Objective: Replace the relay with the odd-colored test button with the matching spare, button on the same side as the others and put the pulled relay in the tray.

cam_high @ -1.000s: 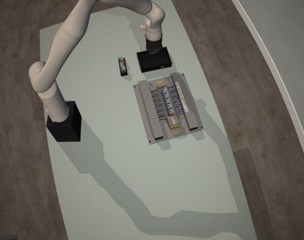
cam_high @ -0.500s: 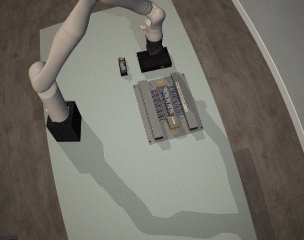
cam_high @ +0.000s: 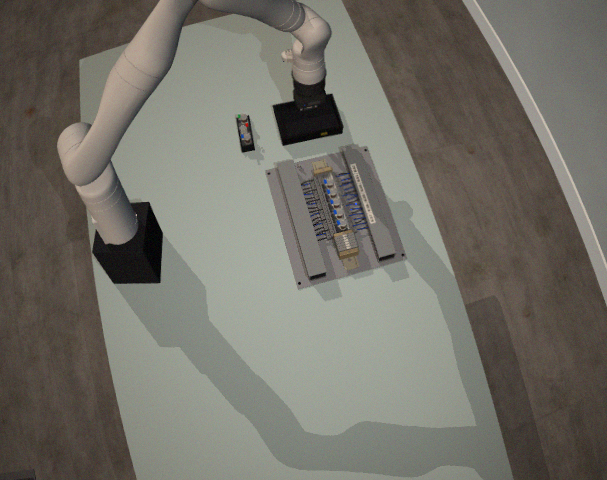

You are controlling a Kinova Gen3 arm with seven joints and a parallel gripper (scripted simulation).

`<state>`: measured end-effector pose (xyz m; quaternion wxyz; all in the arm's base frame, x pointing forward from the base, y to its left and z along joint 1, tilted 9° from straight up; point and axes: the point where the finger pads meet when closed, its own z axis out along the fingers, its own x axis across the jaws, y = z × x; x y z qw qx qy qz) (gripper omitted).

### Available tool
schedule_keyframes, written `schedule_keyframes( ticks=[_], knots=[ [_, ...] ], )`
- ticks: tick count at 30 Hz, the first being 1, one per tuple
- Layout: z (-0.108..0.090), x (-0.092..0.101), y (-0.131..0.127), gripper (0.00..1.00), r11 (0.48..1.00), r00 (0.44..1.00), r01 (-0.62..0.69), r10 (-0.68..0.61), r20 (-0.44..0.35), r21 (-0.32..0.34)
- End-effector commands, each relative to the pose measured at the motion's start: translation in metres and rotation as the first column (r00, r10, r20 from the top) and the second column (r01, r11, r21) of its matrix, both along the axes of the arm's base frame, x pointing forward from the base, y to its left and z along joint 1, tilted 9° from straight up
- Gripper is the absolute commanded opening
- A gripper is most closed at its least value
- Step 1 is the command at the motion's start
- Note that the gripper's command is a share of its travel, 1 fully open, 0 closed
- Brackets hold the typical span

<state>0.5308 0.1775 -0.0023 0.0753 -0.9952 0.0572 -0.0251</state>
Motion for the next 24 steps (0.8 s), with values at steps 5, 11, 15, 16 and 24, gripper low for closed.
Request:
schedule_keyframes(
  ticks=[5, 11, 15, 16, 24],
  knots=[
    [-0.014, 0.0, 0.001, 0.0, 1.0, 1.0, 0.0, 0.0, -0.003, 0.0],
    [-0.026, 0.0, 0.002, 0.0, 1.0, 1.0, 0.0, 0.0, -0.003, 0.0],
    [-0.028, 0.002, 0.003, 0.0, 1.0, 1.0, 0.001, -0.001, 0.002, 0.0],
    [-0.031, 0.002, 0.003, 0.0, 1.0, 1.0, 0.001, -0.001, 0.002, 0.0],
    [-0.055, 0.002, 0.005, 0.0, 1.0, 1.0, 0.001, -0.001, -0.001, 0.0]
  ],
)
